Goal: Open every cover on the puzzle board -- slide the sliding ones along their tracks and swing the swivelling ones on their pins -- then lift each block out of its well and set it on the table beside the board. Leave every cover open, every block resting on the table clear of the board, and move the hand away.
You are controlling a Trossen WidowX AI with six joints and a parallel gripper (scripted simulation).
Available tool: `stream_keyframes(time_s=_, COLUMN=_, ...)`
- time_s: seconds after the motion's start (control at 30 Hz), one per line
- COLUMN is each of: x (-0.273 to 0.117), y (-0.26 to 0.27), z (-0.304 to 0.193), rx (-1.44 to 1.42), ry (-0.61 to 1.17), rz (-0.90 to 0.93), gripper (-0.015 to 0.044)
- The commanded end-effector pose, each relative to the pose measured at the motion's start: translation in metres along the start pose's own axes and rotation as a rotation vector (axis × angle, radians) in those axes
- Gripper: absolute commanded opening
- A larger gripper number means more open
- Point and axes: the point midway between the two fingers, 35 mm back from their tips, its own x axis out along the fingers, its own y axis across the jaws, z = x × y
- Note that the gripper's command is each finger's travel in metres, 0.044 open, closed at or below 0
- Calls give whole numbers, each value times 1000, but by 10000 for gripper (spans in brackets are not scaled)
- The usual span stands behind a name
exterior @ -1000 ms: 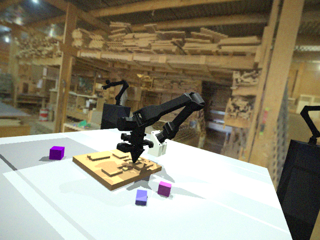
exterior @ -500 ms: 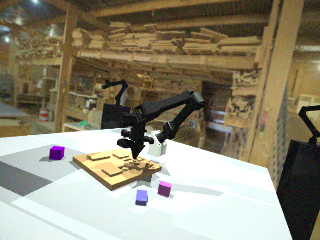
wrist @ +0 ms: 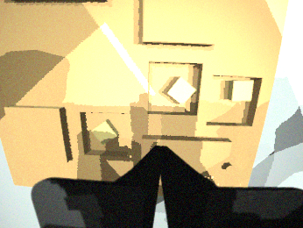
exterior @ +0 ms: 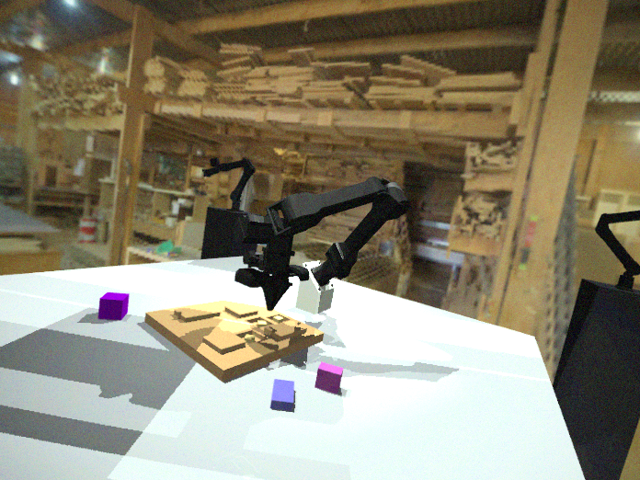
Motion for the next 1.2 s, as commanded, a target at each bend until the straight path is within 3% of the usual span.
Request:
stream_keyframes(time_s=0.0, x=0, y=0, z=1, rx=-4, ry=-1, rz=1, gripper=0)
stream_keyframes(time_s=0.33, x=-7, y=21, z=36, rx=-288, ry=-32, rz=19, gripper=0)
stream_keyframes(time_s=1.17, x=-18, y=63, z=170, rx=-1514, ry=-22, rz=-1, gripper=0)
